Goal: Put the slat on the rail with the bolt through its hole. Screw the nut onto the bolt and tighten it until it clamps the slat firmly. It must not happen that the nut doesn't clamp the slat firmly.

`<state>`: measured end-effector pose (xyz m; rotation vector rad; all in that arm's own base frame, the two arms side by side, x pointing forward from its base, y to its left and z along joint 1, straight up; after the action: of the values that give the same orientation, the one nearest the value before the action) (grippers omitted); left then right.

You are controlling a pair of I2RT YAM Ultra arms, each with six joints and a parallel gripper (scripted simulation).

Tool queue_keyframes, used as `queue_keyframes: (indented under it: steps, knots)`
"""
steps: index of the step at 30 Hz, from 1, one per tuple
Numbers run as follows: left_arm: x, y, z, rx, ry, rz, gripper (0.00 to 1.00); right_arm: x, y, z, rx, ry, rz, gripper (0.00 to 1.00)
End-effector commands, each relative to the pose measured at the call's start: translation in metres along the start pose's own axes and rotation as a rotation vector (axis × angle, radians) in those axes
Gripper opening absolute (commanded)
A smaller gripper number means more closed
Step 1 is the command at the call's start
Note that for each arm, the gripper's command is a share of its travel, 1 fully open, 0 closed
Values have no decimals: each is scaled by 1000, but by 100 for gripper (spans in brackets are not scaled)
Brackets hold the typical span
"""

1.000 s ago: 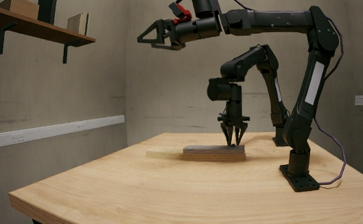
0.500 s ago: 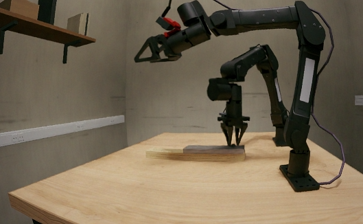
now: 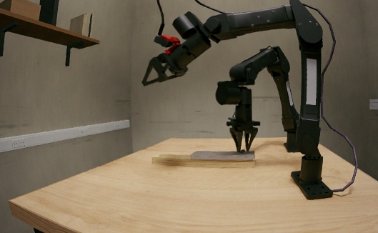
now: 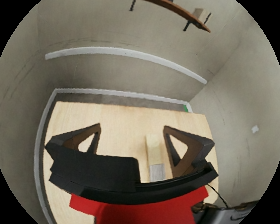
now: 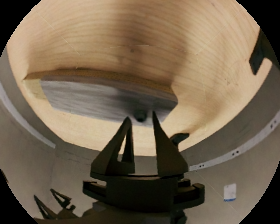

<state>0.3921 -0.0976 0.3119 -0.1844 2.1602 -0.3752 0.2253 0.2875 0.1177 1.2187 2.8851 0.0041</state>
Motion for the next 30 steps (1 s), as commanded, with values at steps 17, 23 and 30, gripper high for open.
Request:
queue_keyframes:
  steps: [17,23,30]
  knots:
    - [51,-38,38,-46,326,-31,100,0,1,-4,-12,1,0,34]
    - [72,-49,49,-77,429,-31,100,0,1,-4,-12,1,0,34]
    - [91,-58,56,-108,513,-27,100,0,1,-4,-12,1,0,34]
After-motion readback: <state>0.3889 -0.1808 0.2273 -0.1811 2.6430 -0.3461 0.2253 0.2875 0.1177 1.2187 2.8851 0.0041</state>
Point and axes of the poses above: on each arm, the point where the finger pads meet when closed, its own z axis out along the fingers, its own y axis across the jaws, x = y × z, the point moved 6 cm from there along -z, back along the fingers, and after that the axes turned 12 degrees about -z, right-handed, at the moved point
